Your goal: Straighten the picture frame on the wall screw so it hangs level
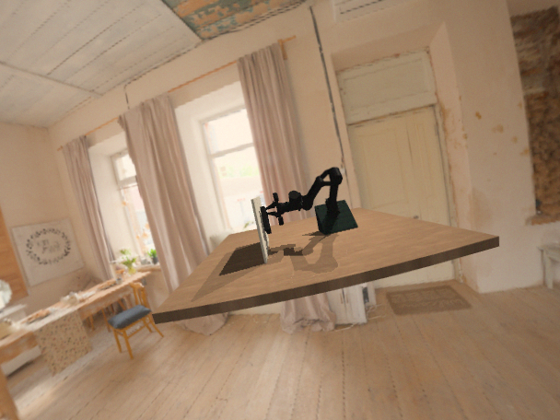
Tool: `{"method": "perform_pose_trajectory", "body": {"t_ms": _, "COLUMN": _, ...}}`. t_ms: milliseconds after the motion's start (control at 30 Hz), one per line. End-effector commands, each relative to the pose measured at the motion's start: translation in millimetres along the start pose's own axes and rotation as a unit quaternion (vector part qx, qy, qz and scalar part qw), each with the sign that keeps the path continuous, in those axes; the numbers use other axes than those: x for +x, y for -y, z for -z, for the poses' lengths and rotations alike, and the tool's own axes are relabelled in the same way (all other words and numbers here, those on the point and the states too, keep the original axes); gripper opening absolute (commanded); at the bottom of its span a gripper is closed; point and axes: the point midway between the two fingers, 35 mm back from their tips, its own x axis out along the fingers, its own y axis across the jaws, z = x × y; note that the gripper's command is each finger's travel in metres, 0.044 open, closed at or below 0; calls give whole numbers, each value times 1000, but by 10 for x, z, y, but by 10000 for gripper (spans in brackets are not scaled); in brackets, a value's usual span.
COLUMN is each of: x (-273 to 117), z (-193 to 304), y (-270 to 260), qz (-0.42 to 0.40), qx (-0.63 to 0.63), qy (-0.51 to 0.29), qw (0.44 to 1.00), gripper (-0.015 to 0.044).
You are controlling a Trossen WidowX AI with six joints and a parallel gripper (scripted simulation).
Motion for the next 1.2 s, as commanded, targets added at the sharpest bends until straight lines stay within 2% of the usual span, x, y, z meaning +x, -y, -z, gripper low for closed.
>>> {"method": "perform_pose_trajectory", "body": {"t_ms": 0, "x": 6, "z": 5, "y": 3, "qz": -3, "qx": -2, "qy": -1, "qw": 1000, "gripper": 0}}
{"method": "perform_pose_trajectory", "body": {"t_ms": 1000, "x": 7, "z": -4, "y": 32, "qz": -3, "qx": -3, "qy": -1, "qw": 1000, "gripper": 0}}
{"method": "perform_pose_trajectory", "body": {"t_ms": 1167, "x": 7, "z": -3, "y": 29, "qz": -3, "qx": -39, "qy": -1, "qw": 999, "gripper": 0}}
